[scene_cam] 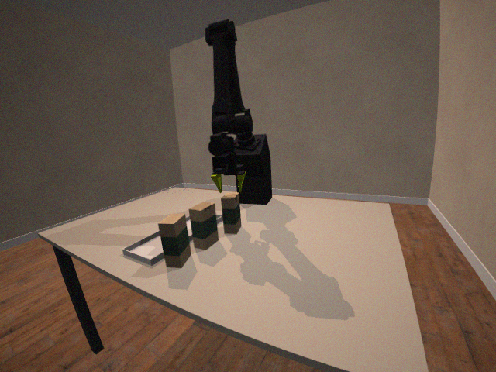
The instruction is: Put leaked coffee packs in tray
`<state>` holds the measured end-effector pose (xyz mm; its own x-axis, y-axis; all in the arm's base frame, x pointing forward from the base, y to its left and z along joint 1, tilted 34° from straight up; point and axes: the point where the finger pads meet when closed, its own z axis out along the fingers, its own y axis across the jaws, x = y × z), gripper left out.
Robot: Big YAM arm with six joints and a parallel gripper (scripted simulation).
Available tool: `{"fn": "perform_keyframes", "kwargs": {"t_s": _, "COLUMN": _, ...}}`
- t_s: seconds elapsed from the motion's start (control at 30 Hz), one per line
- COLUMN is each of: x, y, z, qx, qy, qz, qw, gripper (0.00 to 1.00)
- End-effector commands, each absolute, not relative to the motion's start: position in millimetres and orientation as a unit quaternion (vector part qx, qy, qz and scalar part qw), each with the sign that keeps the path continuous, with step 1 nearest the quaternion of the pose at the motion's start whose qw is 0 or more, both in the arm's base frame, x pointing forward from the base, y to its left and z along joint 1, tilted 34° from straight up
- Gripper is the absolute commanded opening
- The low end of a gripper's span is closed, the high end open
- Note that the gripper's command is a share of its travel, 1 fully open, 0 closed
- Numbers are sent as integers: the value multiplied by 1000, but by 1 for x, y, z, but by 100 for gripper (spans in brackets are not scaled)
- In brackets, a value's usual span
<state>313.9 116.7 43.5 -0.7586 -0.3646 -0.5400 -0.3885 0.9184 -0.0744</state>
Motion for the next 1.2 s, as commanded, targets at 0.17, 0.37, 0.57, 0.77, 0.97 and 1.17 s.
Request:
{"fn": "perform_keyframes", "kwargs": {"t_s": 0.17, "x": 321, "y": 119, "z": 50, "qx": -201, "qy": 932, "qz": 23, "qw": 299, "gripper": 78}}
{"fn": "perform_keyframes", "kwargs": {"t_s": 0.37, "x": 322, "y": 119, "z": 55, "qx": -201, "qy": 930, "qz": 24, "qw": 306, "gripper": 78}}
{"fn": "perform_keyframes", "kwargs": {"t_s": 0.57, "x": 322, "y": 119, "z": 55, "qx": -201, "qy": 930, "qz": 24, "qw": 306, "gripper": 78}}
{"fn": "perform_keyframes", "kwargs": {"t_s": 0.77, "x": 322, "y": 119, "z": 55, "qx": -201, "qy": 930, "qz": 24, "qw": 306, "gripper": 78}}
{"fn": "perform_keyframes", "kwargs": {"t_s": 0.97, "x": 322, "y": 119, "z": 55, "qx": -201, "qy": 930, "qz": 24, "qw": 306, "gripper": 78}}
{"fn": "perform_keyframes", "kwargs": {"t_s": 1.17, "x": 323, "y": 119, "z": 55, "qx": -201, "qy": 930, "qz": 24, "qw": 307, "gripper": 78}}
